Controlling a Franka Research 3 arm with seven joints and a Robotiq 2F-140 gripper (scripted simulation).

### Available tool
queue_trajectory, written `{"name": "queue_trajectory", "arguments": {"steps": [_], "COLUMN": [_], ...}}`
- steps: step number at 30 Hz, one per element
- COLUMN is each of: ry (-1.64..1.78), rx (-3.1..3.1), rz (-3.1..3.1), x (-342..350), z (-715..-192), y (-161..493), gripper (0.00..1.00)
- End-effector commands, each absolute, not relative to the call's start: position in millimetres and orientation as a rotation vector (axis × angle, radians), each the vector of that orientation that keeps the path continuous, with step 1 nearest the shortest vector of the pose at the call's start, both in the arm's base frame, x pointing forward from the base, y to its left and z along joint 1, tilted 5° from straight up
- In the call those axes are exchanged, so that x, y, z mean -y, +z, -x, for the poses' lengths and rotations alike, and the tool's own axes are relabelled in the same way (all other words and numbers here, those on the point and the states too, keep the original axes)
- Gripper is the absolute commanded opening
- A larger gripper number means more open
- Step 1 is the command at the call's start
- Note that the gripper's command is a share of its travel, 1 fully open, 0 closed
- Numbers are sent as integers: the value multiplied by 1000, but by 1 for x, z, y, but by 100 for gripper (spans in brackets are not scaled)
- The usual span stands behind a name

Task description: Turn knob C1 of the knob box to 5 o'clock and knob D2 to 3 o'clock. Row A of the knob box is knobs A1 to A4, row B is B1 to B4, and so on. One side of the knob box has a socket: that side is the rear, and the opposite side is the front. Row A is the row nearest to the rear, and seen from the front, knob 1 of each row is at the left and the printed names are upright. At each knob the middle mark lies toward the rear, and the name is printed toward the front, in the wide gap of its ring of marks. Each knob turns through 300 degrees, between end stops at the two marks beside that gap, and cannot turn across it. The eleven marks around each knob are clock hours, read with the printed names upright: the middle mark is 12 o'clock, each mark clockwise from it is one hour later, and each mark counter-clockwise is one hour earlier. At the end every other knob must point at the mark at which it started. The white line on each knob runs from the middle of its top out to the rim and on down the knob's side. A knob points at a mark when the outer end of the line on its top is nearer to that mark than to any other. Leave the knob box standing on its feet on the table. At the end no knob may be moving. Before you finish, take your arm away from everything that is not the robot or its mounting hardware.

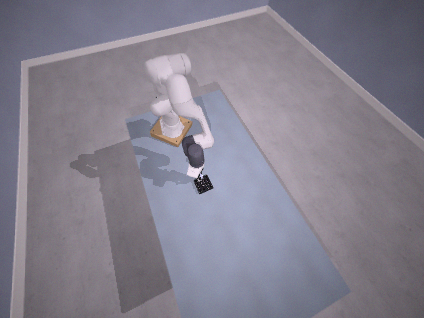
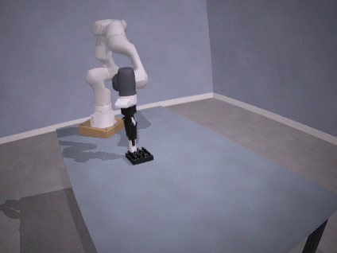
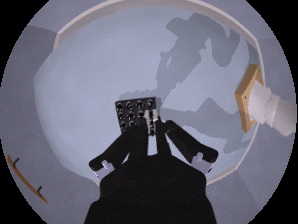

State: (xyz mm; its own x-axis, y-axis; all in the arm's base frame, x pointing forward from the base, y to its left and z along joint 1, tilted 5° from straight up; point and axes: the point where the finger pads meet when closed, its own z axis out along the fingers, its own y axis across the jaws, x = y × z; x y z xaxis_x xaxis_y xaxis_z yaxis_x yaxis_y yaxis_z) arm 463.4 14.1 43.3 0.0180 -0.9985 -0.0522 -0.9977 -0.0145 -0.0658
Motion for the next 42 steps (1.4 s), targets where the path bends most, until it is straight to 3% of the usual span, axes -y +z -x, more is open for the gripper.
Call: {"name": "queue_trajectory", "arguments": {"steps": [1,42], "ry": [-14,18], "rx": [-2149,-2613], "rz": [2175,1587], "x": [-16,-16], "z": [-464,-464], "y": [43,43], "gripper": [5,5]}}
